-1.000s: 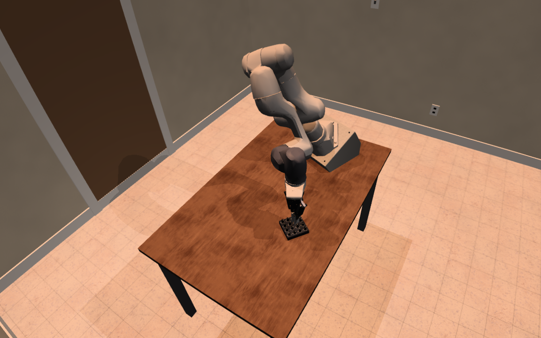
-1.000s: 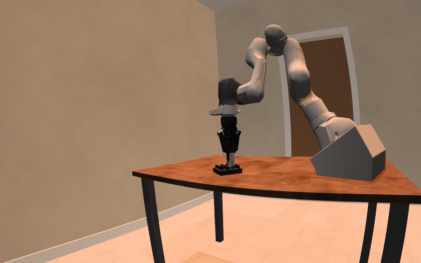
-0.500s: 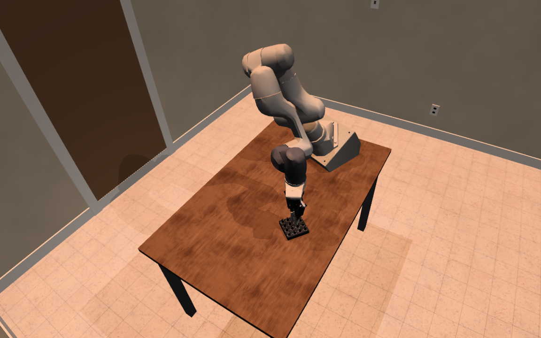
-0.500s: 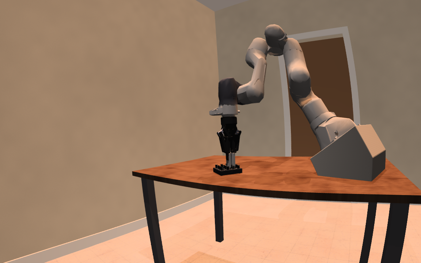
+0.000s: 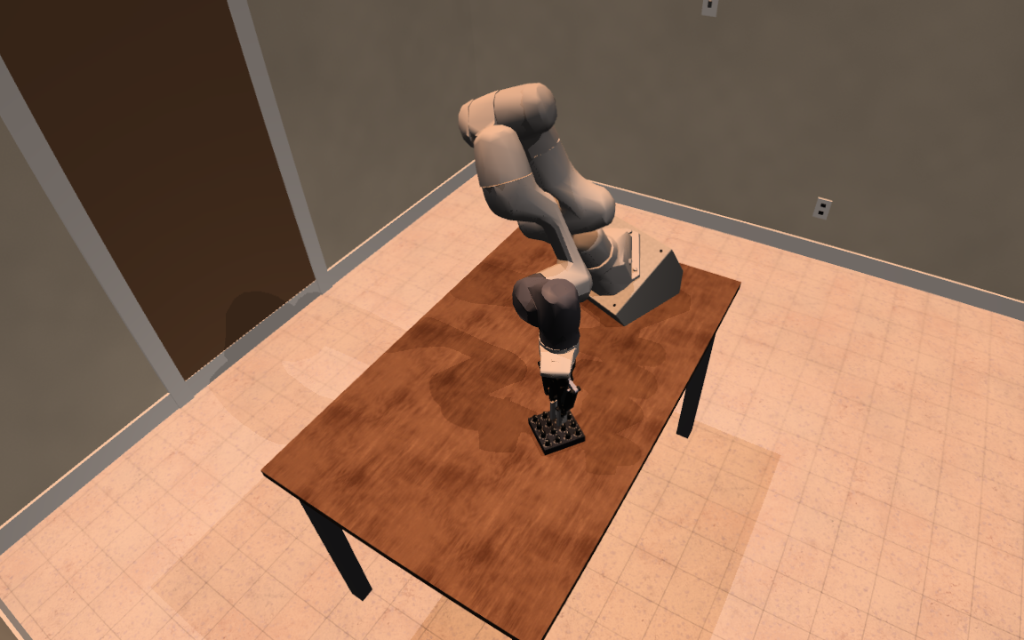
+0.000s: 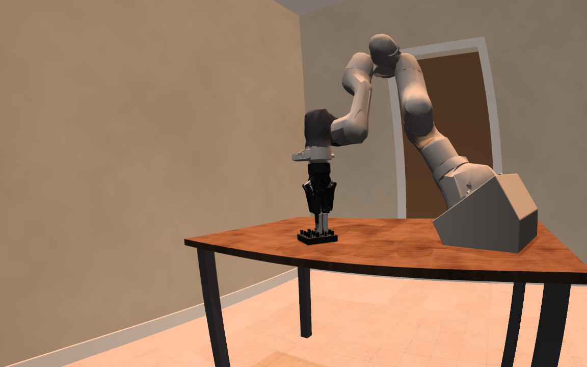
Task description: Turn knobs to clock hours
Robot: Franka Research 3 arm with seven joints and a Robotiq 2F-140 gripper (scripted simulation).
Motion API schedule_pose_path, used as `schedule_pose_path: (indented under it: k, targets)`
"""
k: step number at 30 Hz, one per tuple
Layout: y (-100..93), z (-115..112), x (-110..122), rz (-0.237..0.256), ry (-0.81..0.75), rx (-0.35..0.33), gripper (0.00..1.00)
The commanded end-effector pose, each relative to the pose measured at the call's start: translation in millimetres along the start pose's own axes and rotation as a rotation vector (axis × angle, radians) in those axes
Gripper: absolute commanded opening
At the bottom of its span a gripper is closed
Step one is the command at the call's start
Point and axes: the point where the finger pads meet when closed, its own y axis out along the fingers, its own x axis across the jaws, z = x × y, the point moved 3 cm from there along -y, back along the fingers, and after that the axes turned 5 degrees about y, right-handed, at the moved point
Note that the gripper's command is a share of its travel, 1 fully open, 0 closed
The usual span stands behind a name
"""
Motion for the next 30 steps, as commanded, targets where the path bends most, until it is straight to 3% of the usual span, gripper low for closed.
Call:
schedule_pose_path:
  k: [1,7,22,30]
  targets:
    - [-0.1,0,-1,0.002,0.004,0.001,0.12]
    - [-3.8,0,-1,0.002,0.004,0.001,0.12]
    - [-35.6,0,-1,0.002,0.004,0.001,0.12]
    - [-38.1,0,-1,0.002,0.004,0.001,0.12]
